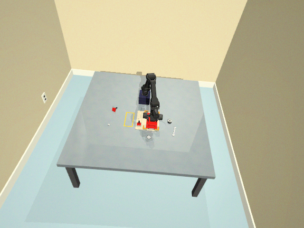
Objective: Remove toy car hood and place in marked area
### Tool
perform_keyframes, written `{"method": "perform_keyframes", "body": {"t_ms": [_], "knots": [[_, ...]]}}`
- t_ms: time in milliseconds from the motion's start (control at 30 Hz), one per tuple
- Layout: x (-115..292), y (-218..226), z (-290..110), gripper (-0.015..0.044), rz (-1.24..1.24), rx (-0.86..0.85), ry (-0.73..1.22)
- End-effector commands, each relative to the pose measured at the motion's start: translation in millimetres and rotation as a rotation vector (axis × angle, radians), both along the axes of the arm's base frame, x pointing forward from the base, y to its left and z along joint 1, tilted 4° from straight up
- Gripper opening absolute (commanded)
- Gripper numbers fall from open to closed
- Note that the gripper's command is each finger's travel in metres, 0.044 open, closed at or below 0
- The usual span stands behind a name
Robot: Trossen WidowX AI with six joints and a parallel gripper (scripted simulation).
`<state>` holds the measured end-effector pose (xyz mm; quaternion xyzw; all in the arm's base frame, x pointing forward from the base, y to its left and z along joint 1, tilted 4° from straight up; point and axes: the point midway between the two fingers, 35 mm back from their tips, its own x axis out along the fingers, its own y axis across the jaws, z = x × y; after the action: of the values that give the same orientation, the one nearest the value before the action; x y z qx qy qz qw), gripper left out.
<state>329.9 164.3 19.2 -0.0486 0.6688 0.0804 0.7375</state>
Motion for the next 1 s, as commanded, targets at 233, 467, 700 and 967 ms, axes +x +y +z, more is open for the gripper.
{"method": "perform_keyframes", "body": {"t_ms": [233, 467, 700, 967], "knots": [[-0.7, -0.6, 7.2, 0.0, 0.0, -0.001, 0.001], [-1.2, -0.9, 11.8, 0.0, 0.0, -0.001, 0.001], [-1.6, -1.2, 20.5, 0.0, 0.0, -0.001, 0.001], [-5.4, -3.6, 60.6, 0.0, 0.0, 0.0, 0.001]]}}
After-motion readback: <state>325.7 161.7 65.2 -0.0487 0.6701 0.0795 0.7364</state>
